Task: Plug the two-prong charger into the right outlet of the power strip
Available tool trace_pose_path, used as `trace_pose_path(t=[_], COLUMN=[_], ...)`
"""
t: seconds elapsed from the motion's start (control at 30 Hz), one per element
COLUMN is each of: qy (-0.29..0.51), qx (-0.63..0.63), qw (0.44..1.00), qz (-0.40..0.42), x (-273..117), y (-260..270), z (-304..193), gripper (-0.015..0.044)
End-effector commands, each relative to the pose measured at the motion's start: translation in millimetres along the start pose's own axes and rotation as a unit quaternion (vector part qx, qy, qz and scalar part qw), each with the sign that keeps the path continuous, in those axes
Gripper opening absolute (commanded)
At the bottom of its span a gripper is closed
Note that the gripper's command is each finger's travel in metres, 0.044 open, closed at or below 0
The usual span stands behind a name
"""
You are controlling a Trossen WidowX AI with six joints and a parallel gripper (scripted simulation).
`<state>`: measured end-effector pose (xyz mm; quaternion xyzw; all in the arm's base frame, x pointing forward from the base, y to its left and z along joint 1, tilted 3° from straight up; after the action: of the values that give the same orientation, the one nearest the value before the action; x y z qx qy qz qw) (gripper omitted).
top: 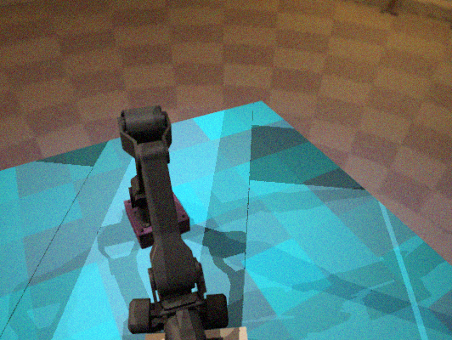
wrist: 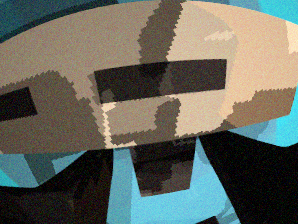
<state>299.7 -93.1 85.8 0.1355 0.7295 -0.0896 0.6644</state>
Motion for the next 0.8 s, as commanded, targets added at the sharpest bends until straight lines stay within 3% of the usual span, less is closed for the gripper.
trace_pose_path(t=[0.0,0.07,0.77], qy=[-0.001,-0.001,-0.008], qx=[0.0,0.0,0.0], qw=[1.0,1.0,1.0], qz=[0.0,0.0,-0.002], x=[-0.1,0.0,0.6], y=[0.0,0.0,1.7], z=[0.4,0.2,-6.7], gripper=[0.0394,0.044,0.044])
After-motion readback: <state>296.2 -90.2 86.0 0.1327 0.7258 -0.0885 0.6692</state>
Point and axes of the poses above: the point midway between the two fingers, 35 mm back from their tips, its own x axis out along the fingers, its own y axis across the jaws, z = x × y, the point moved 9 cm from there along -x, back along the fingers, and after that the axes turned 13 degrees about -x, right-handed, at the moved point
